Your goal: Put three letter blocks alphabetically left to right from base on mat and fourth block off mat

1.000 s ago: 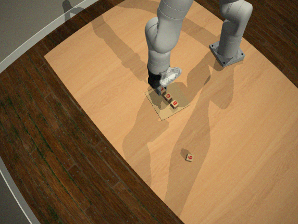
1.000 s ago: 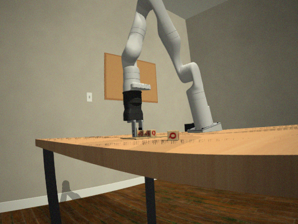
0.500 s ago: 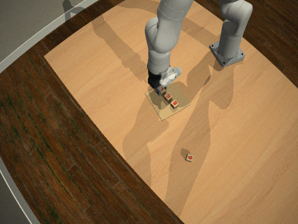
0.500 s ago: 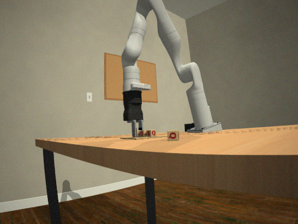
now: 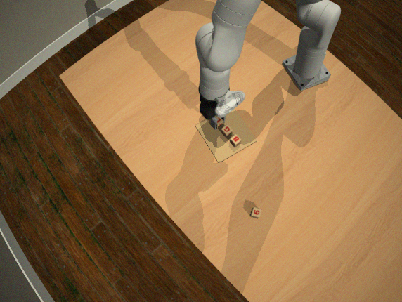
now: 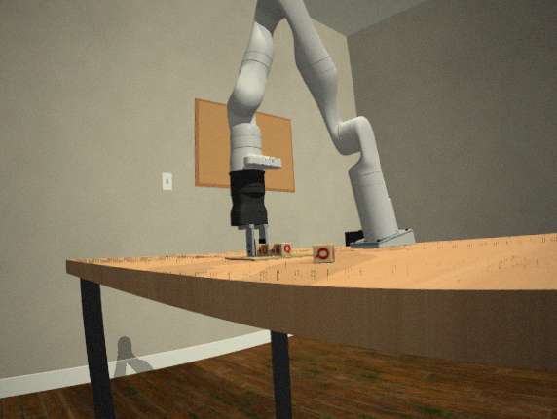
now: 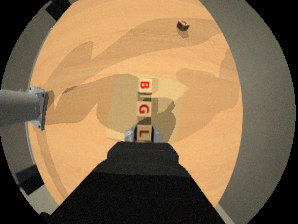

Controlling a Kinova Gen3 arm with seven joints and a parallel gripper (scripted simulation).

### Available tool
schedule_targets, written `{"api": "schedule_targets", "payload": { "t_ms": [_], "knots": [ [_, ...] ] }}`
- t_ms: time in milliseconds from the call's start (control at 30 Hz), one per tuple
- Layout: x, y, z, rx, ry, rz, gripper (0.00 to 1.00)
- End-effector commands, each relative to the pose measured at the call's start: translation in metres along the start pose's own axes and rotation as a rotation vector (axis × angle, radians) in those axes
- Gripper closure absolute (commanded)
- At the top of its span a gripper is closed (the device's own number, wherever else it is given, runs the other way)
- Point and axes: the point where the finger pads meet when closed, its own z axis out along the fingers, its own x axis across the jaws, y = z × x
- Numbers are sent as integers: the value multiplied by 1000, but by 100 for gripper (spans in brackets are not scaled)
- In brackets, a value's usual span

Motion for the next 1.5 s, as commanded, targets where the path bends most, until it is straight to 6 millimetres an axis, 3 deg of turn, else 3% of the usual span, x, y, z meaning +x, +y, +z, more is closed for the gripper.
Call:
{"api": "schedule_targets", "payload": {
  "t_ms": [0,133,167,233,267,400,433,933,1100,1400,1467],
  "knots": [
    [0,0,0,0,1,0,45],
    [0,0,0,0,1,0,39],
    [0,0,0,0,1,0,33],
    [0,0,0,0,1,0,33],
    [0,0,0,0,1,0,27],
    [0,0,0,0,1,0,27],
    [0,0,0,0,1,0,21],
    [0,0,-3,0,1,0,21],
    [0,0,-17,0,1,0,21],
    [0,0,-62,0,1,0,21],
    [0,0,-62,0,1,0,21]
  ]
}}
